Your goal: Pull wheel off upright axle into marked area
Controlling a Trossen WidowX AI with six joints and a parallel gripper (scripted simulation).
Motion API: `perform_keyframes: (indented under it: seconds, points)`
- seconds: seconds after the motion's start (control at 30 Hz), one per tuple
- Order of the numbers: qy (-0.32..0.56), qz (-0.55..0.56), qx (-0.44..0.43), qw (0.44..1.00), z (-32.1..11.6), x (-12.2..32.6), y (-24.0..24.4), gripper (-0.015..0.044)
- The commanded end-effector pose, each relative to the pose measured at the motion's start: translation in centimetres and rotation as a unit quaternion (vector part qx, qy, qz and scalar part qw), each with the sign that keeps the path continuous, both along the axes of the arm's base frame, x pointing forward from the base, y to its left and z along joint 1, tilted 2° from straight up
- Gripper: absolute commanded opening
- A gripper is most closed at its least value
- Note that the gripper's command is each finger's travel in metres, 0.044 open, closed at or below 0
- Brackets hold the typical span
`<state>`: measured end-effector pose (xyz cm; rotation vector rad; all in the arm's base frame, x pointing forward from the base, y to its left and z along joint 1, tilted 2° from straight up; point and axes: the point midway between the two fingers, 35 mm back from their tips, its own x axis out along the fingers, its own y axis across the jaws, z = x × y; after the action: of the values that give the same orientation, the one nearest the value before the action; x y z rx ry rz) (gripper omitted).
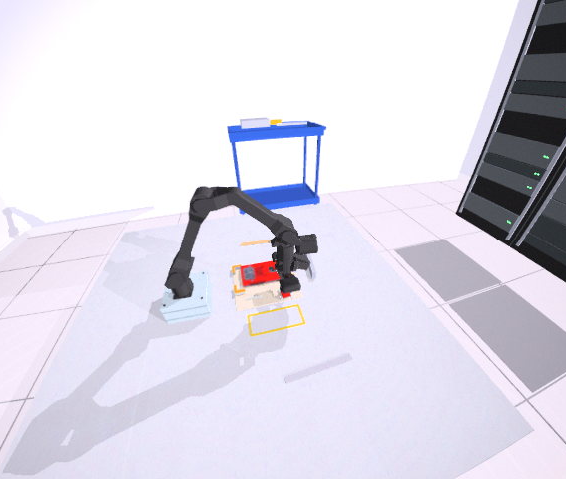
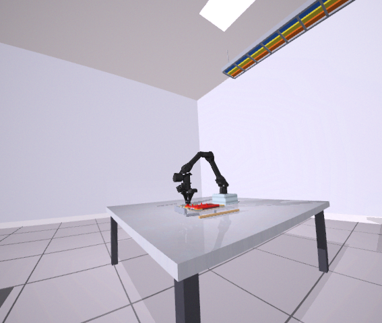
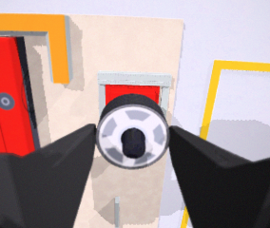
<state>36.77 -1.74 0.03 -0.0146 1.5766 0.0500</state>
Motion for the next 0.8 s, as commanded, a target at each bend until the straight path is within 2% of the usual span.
perform_keyframes:
  seconds: [0.0,0.77]
  points:
    - [-0.004,0.0,-0.001,1.0,1.31,-0.1,-0.02,0.0]
    - [-0.004,0.0,-0.002,1.0,2.07,-0.1,-0.03,0.0]
